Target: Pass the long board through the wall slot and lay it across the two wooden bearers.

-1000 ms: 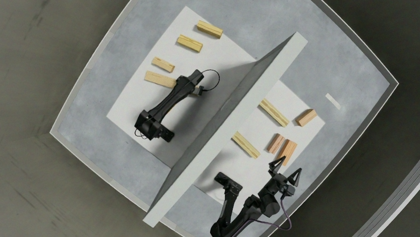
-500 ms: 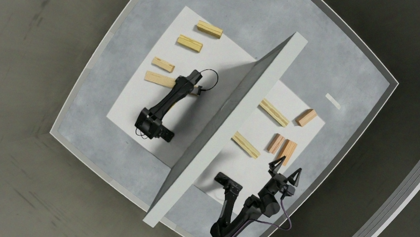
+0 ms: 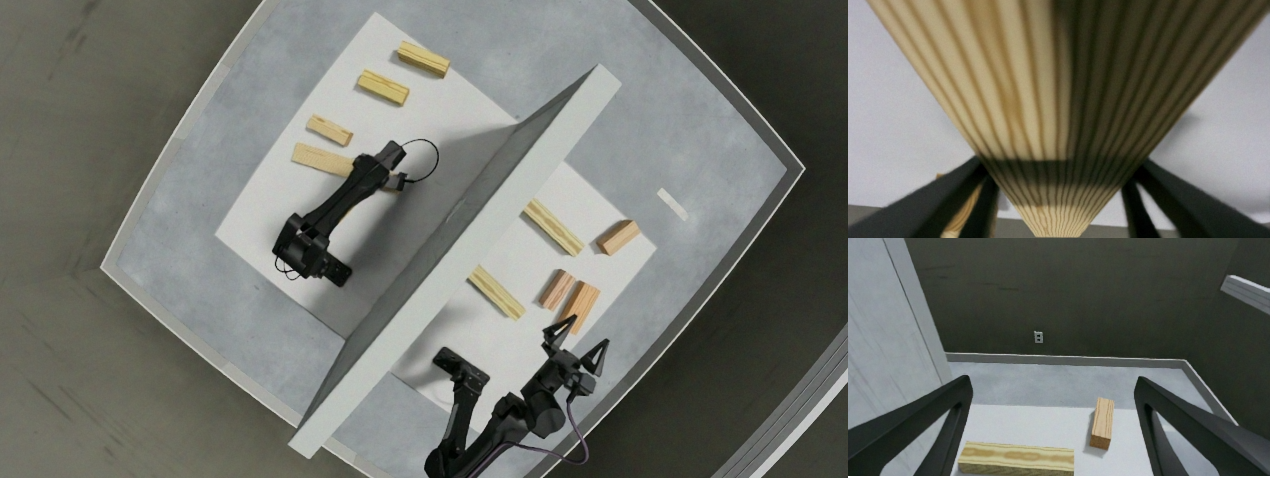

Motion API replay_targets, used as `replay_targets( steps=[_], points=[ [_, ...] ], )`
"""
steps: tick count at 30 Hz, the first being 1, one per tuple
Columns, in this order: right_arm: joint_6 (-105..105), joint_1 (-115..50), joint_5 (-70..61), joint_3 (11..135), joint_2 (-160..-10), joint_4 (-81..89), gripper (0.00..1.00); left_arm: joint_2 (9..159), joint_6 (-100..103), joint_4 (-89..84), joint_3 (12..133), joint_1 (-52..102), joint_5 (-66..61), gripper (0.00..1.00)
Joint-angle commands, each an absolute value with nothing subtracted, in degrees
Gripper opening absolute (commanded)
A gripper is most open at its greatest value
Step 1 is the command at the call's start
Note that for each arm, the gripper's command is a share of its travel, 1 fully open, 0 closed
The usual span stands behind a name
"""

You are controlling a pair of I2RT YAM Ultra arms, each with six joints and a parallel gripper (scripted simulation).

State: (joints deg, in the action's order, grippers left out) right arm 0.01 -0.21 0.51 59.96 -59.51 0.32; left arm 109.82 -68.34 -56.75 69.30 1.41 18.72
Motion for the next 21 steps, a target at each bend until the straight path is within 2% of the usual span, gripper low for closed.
replay_targets(
  steps=[1,21],
  points=[
    [-0.05,0.43,0.79,61.70,-58.00,1.24,1.00,109.30,-68.92,-55.99,70.87,1.87,18.84,0.00],
    [-0.05,0.43,0.79,61.70,-58.00,1.24,1.00,106.71,-68.67,-59.86,72.85,1.90,19.27,0.00]
  ],
)
